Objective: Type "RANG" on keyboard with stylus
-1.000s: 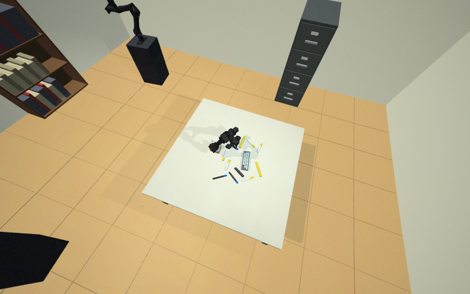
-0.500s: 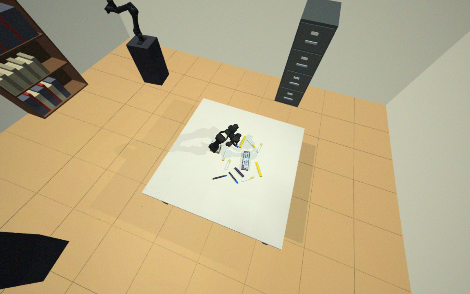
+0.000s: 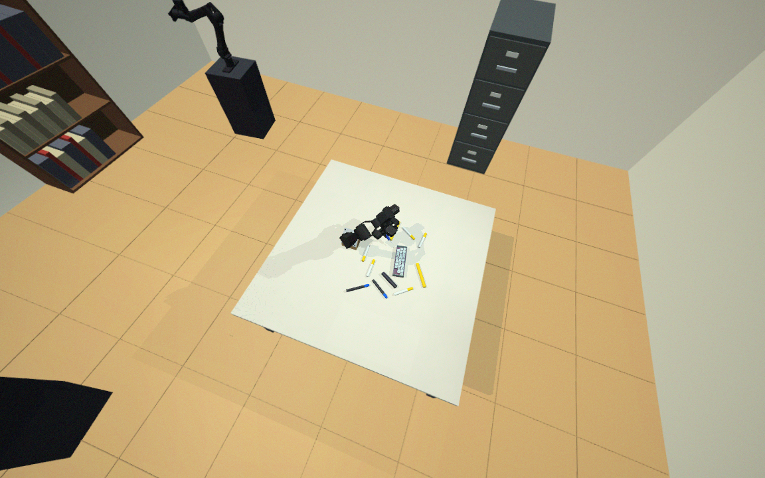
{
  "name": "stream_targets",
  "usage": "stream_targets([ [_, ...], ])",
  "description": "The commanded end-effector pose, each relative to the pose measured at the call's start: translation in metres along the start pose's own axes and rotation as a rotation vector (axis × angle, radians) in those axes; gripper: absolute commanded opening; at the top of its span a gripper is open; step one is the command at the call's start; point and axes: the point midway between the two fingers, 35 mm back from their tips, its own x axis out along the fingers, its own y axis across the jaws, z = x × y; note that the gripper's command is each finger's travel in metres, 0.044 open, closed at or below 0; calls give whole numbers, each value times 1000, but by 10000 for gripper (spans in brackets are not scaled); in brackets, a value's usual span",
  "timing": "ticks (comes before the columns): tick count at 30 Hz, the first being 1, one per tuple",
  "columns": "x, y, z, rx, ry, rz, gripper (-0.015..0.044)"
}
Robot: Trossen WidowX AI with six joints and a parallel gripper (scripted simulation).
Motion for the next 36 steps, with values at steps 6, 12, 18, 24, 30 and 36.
stream_targets([
  [6,0,8,24,138,210,4,0],
  [12,3,7,40,210,299,7,0],
  [18,3,8,59,264,412,24,0],
  [24,2,8,84,333,552,71,0],
  [30,0,3,111,432,671,111,0],
  [36,1,-7,140,515,782,147,0],
])
